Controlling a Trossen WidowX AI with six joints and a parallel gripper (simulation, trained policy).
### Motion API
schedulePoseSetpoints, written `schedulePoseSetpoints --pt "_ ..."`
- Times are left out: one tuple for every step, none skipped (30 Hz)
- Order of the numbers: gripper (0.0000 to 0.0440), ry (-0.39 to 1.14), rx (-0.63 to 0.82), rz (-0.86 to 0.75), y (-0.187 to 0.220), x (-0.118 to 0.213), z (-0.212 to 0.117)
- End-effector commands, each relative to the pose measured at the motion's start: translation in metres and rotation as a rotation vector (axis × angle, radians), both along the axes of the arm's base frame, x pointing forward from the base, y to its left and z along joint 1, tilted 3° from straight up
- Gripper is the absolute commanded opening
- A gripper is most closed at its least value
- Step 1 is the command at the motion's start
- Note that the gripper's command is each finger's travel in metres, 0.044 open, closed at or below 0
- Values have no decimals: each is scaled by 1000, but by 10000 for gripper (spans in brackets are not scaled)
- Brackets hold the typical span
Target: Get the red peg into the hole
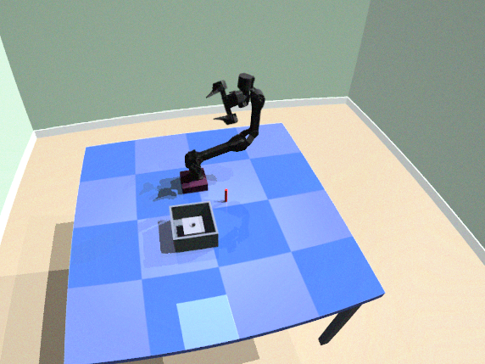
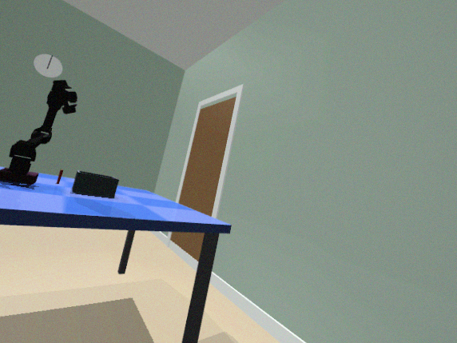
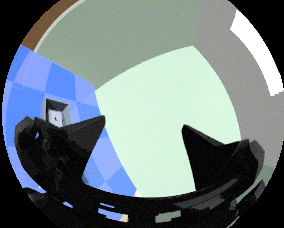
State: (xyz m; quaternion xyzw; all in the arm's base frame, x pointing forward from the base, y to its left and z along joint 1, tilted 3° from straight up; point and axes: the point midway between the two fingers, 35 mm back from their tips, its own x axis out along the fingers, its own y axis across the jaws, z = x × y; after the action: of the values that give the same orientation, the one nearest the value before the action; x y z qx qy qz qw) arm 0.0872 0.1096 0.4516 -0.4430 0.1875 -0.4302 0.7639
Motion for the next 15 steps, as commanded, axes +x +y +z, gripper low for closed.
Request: schedulePoseSetpoints --pt "440 -41 107 15 -15 -6 -6" --pt "440 -54 138 21 -19 -8 -8" --pt "440 -66 170 27 -23 -10 -10" --pt "440 -78 202 33 -27 -11 -12" --pt "440 -89 234 38 -31 -13 -14" --pt "440 -100 266 43 -34 -15 -16" --pt "440 -110 298 48 -38 -16 -18" --pt "440 -121 326 54 -42 -17 -19" --pt "440 -132 351 59 -46 -19 -20" --pt "440 -142 377 64 -50 -20 -21" --pt "440 -151 403 69 -54 -21 -22" --pt "440 -160 429 74 -58 -22 -23" --pt "440 -169 456 79 -62 -23 -25" --pt "440 -178 483 83 -66 -24 -26" --pt "440 -186 510 88 -70 -24 -27"
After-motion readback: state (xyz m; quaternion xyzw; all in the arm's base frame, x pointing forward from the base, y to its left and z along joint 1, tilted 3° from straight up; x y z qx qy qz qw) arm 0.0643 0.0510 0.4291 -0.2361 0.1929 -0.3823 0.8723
